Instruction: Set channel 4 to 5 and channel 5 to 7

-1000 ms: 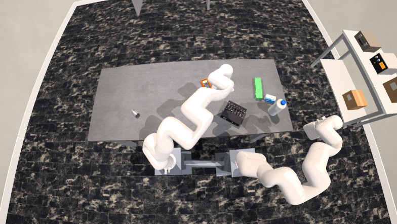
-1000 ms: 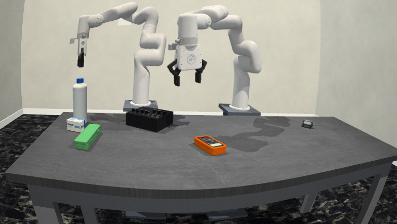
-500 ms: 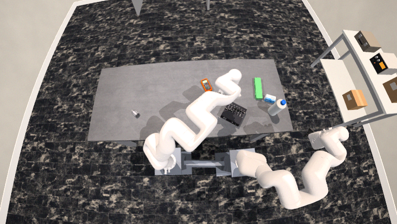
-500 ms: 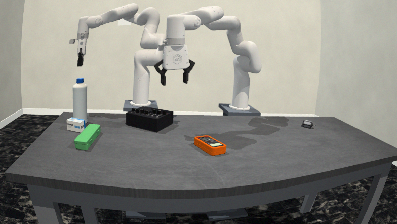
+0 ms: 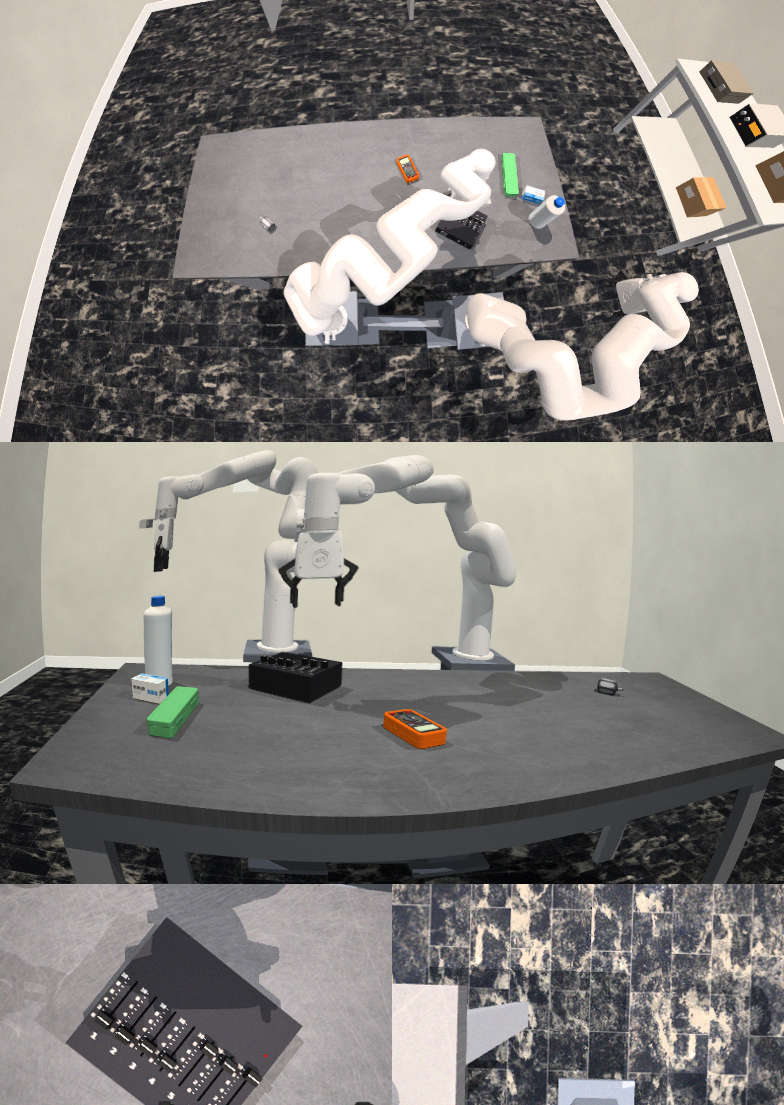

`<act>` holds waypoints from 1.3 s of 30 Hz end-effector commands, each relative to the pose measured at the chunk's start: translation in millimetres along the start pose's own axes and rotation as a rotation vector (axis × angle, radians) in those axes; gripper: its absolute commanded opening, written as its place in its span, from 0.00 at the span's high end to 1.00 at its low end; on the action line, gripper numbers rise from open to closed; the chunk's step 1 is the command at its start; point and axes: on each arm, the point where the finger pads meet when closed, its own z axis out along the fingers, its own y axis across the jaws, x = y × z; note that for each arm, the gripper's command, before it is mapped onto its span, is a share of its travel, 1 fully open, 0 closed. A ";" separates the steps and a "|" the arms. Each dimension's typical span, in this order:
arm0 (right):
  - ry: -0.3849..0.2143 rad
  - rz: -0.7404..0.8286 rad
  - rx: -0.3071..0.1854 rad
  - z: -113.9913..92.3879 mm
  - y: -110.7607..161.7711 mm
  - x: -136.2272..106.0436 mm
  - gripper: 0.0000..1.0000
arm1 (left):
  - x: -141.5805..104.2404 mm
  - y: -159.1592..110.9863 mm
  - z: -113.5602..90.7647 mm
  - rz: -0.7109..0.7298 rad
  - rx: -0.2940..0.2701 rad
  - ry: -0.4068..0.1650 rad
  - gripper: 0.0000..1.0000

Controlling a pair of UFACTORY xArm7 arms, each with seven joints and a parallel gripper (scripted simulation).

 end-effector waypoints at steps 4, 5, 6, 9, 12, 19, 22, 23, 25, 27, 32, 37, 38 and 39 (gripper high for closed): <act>0.004 0.041 0.000 -1.7 16.2 0.9 0.00 | 22.2 -25.9 -2.5 0.070 0.028 -0.009 0.00; 0.004 0.042 0.000 -1.7 16.8 0.9 0.00 | 25.4 -29.2 -2.6 0.079 0.031 -0.010 0.00; 0.004 0.043 0.000 -1.7 17.1 0.9 0.00 | 28.6 -32.3 -2.8 0.088 0.035 -0.010 0.00; 0.004 0.043 0.000 -1.7 17.3 0.9 0.00 | 30.0 -33.8 -2.8 0.093 0.036 -0.011 0.00; 0.004 0.043 0.000 -1.7 17.3 0.9 0.00 | 28.9 -31.9 -2.8 0.088 0.035 -0.010 0.00; 0.004 0.043 0.000 -1.7 17.3 0.9 0.00 | 30.1 -34.9 -3.1 0.088 0.035 -0.010 0.00; 0.004 0.043 0.000 -1.7 17.3 0.9 0.00 | 30.1 -35.0 -3.1 0.088 0.035 -0.010 0.00; 0.004 0.043 0.000 -1.7 17.3 0.9 0.00 | 30.1 -35.0 -3.1 0.088 0.035 -0.010 0.00; 0.004 0.043 0.000 -1.7 17.3 0.9 0.00 | 30.1 -35.0 -3.1 0.088 0.035 -0.010 0.00; 0.004 0.043 0.000 -1.7 17.3 0.9 0.00 | 30.1 -35.0 -3.1 0.088 0.035 -0.010 0.00; 0.004 0.043 0.000 -1.7 17.3 0.9 0.00 | 29.9 -35.1 -3.0 0.090 0.035 -0.010 0.00; 0.004 0.043 0.000 -1.7 17.3 0.9 0.00 | 0.8 -50.4 15.4 0.278 0.037 -0.024 0.00; 0.004 0.043 0.000 -1.7 17.3 0.9 0.00 | -10.5 -55.1 23.1 0.349 0.038 -0.028 0.00; 0.004 0.043 0.000 -1.7 17.3 0.9 0.00 | -22.2 -59.2 31.5 0.422 0.040 -0.032 0.00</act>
